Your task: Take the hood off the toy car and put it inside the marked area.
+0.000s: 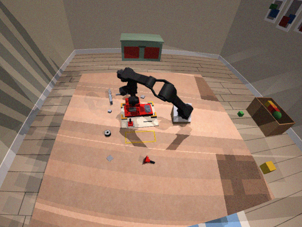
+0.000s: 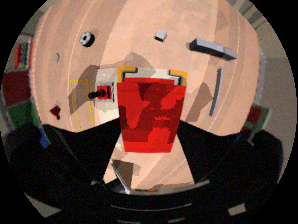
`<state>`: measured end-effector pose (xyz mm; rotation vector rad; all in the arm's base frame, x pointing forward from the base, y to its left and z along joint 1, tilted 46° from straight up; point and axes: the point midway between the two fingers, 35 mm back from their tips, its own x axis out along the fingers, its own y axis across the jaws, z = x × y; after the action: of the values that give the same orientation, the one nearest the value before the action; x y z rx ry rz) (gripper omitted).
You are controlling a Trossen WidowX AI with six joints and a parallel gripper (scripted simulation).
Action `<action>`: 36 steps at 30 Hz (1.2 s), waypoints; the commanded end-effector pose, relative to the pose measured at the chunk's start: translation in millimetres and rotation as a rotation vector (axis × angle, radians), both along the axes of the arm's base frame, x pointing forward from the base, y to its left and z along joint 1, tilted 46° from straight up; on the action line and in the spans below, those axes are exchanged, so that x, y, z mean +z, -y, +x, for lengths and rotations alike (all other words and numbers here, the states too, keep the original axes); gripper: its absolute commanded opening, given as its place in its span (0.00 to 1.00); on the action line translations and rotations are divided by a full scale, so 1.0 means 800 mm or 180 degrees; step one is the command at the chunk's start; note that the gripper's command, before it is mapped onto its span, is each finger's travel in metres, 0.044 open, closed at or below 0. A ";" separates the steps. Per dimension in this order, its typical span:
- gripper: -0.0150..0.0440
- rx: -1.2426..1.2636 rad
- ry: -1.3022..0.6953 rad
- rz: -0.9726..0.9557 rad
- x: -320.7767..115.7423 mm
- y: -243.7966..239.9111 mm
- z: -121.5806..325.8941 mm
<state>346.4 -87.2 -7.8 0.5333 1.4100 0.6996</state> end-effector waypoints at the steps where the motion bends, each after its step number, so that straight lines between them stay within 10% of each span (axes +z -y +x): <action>1: 0.25 0.0014 0.0006 -0.0018 0.012 0.013 -0.001; 36: 0.25 -0.0012 -0.0006 -0.0069 0.138 -0.109 -0.022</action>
<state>334.4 -11.3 92.0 0.5064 1.4147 0.6769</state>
